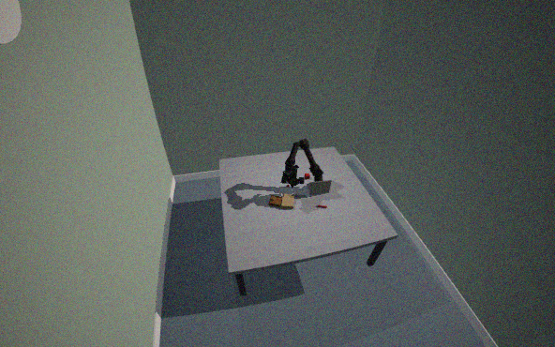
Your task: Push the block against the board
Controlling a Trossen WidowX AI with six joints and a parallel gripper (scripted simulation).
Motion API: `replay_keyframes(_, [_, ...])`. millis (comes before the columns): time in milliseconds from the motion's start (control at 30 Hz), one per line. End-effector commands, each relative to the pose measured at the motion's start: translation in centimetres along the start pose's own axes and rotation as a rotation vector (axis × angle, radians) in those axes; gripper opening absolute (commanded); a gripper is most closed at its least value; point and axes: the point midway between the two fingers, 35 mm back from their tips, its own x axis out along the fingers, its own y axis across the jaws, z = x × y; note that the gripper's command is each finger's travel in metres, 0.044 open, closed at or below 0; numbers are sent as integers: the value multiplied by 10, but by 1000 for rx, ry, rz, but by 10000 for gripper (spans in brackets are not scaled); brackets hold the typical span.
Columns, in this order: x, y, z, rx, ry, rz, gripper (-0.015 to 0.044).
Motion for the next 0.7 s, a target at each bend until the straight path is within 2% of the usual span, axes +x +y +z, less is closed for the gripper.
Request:
replay_keyframes(0, [-3, 0, 8, 65, -4, 3, 0])
replay_keyframes(667, [-11, 5, 83, 741, -21, 7, 0])
